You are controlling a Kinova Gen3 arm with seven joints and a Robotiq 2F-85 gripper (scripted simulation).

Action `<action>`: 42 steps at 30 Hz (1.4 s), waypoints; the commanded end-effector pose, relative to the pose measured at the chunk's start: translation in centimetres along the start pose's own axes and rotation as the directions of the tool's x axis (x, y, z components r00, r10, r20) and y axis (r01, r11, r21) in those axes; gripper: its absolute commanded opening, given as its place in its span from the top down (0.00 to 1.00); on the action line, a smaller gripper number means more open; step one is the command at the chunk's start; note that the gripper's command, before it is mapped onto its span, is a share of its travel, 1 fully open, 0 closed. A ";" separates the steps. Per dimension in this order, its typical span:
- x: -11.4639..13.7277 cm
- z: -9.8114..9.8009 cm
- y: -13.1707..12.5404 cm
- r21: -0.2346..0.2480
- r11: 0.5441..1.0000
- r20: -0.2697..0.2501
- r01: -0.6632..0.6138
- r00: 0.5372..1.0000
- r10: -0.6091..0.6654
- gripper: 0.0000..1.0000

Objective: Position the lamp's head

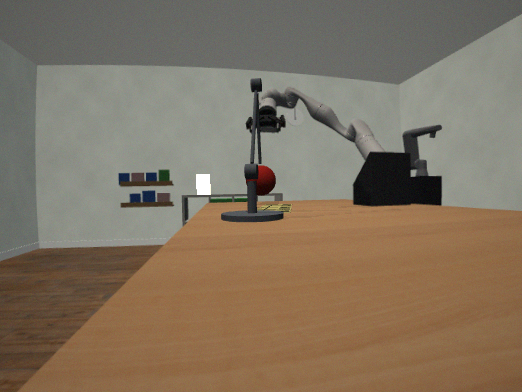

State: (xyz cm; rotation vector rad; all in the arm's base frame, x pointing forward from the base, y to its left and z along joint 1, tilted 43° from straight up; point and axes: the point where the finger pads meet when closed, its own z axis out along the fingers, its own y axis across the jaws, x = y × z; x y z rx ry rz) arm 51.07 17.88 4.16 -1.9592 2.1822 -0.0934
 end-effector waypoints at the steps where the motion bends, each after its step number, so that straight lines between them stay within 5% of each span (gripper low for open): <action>1: -0.1 0.2 0.1 -0.003 1.000 0.001 0.002 1.000 -0.002 0.00; 42: -0.1 1.1 0.0 -0.001 1.000 -0.002 0.002 1.000 -0.002 0.00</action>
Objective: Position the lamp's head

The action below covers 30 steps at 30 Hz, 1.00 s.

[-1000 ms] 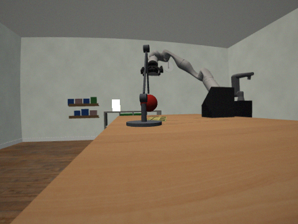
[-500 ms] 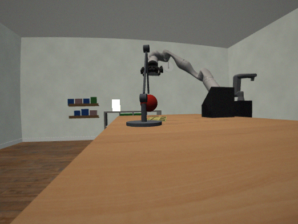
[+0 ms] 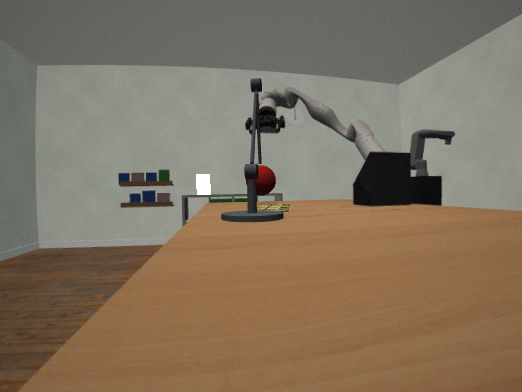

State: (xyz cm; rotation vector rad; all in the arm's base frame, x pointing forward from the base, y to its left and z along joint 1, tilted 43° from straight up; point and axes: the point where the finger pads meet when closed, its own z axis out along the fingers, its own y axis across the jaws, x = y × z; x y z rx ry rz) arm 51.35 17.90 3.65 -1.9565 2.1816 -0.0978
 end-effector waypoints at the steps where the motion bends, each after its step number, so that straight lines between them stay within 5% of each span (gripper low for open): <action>1: -0.1 0.8 0.2 -0.005 1.000 -0.002 0.003 1.000 -0.003 0.00; 30: 0.0 6.7 -0.8 0.009 1.000 -0.014 -0.001 1.000 0.001 0.00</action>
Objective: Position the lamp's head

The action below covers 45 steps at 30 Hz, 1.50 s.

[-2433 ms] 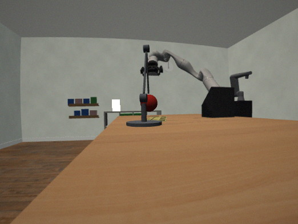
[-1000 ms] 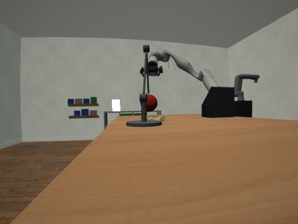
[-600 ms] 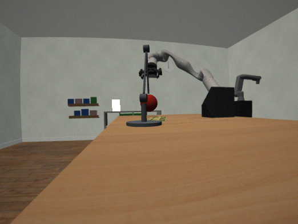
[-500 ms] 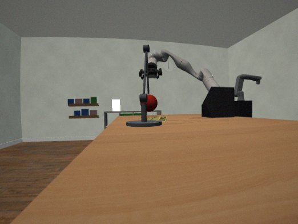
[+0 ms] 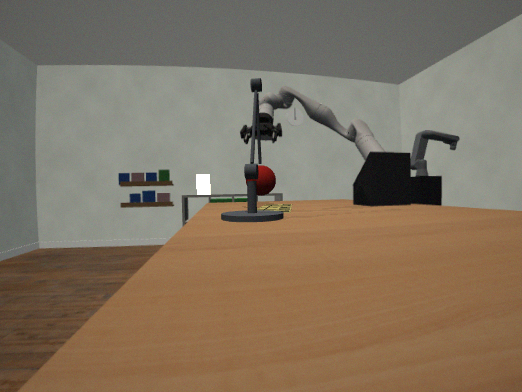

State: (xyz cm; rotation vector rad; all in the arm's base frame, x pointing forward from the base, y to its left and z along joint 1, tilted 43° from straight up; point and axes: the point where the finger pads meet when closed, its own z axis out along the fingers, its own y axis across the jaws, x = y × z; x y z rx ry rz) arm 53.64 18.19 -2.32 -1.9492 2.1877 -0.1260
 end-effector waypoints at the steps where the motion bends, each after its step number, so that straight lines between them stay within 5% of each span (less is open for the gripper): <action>1: -0.2 0.6 0.2 -0.005 1.000 -0.001 0.003 1.000 -0.003 0.00; 15: -0.1 3.8 -0.4 0.004 1.000 -0.007 0.001 1.000 -0.001 0.00; 34: -0.4 4.7 0.4 -0.011 1.000 -0.011 0.006 1.000 -0.006 0.00; 35: -0.4 4.7 0.4 -0.011 1.000 -0.011 0.006 1.000 -0.006 1.00; 45: -0.3 4.6 0.3 -0.009 1.000 -0.011 0.005 1.000 -0.006 1.00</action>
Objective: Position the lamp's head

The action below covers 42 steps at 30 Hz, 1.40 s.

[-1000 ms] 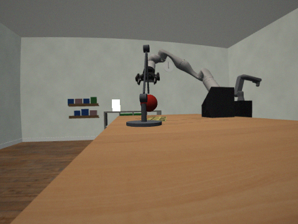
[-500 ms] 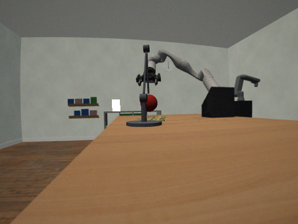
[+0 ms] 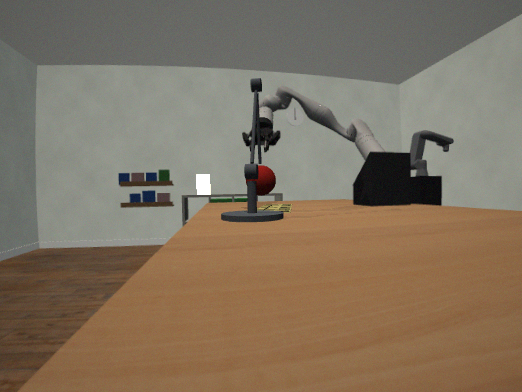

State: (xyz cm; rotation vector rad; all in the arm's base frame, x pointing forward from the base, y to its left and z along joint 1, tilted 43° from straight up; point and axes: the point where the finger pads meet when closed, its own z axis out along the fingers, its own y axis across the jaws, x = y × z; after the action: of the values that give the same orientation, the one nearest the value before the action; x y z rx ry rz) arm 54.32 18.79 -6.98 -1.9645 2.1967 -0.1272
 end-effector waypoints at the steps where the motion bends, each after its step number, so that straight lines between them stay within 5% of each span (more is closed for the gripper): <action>1: -0.1 -0.1 -0.1 0.002 1.000 0.002 0.001 1.000 -0.001 1.00; 23: -0.1 -0.1 -0.1 0.002 1.000 0.002 0.001 1.000 -0.001 1.00; 42: 3.0 -2.6 0.1 0.004 1.000 0.001 -0.002 1.000 0.002 1.00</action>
State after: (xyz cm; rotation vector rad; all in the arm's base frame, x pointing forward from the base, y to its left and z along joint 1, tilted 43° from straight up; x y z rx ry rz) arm 53.29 16.31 -5.32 -1.9679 2.1908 -0.1230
